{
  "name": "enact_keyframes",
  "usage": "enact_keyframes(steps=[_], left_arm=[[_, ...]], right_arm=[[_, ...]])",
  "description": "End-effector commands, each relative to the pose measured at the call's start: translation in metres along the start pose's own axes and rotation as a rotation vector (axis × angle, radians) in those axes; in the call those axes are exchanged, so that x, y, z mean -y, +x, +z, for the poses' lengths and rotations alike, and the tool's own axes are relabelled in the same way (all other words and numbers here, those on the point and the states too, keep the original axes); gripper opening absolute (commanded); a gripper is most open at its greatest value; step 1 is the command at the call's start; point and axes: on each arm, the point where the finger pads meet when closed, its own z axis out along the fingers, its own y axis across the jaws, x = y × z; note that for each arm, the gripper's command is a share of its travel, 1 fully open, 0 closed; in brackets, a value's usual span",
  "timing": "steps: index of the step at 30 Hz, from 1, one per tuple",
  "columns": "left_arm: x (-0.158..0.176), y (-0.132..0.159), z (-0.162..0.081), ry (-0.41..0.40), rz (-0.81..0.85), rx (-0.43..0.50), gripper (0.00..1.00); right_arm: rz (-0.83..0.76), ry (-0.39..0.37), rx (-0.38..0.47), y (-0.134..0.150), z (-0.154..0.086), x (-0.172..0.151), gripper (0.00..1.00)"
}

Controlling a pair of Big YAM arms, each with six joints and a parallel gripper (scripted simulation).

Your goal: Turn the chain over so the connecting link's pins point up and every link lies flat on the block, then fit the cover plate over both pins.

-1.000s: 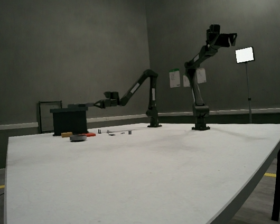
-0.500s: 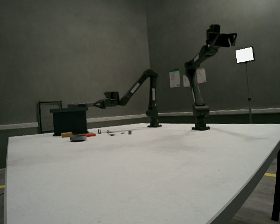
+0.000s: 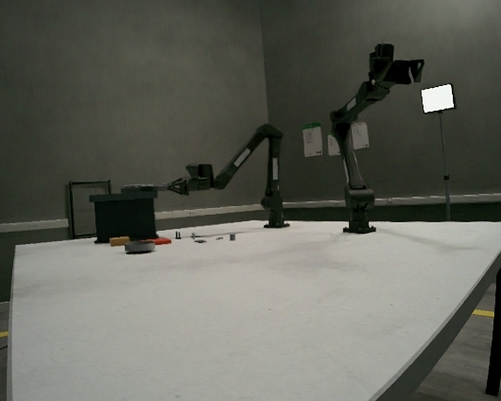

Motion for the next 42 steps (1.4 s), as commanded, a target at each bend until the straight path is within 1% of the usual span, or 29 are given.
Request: enact_keyframes(steps=[1, 14, 15, 19, 31, 32, 35, 42], left_arm=[[0.0047, -0.0419, 0.0012, 0.008, -0.002, 0.071, 1.0], [0.0047, -0.0419, 0.0012, 0.008, -0.002, 0.071, 1.0], [0.0047, -0.0419, 0.0012, 0.008, -0.002, 0.071, 1.0], [0.0047, -0.0419, 0.0012, 0.008, -0.002, 0.071, 1.0], [0.0047, -0.0419, 0.0012, 0.008, -0.002, 0.071, 1.0], [0.0047, -0.0419, 0.0012, 0.008, -0.002, 0.071, 1.0], [0.0047, -0.0419, 0.0012, 0.008, -0.002, 0.071, 1.0], [0.0047, -0.0419, 0.0012, 0.008, -0.002, 0.071, 1.0]], right_arm=[[-0.032, 0.018, 0.067, -0.0397, 0.01, 0.0069, 0.19], [-0.114, 0.02, 0.066, -0.0418, 0.0105, 0.0056, 0.19], [-0.121, 0.029, 0.067, -0.039, 0.0112, 0.0099, 0.19], [-0.148, 0.022, 0.071, -0.0436, 0.0107, 0.0052, 0.19], [-0.212, 0.027, 0.068, -0.0442, 0.0112, 0.0048, 0.19], [-0.221, 0.03, 0.064, -0.0398, 0.0122, 0.006, 0.19], [-0.24, 0.027, 0.07, -0.0454, 0.0111, 0.0036, 0.19], [-0.289, 0.027, 0.067, -0.0448, 0.0118, 0.0021, 0.19]])
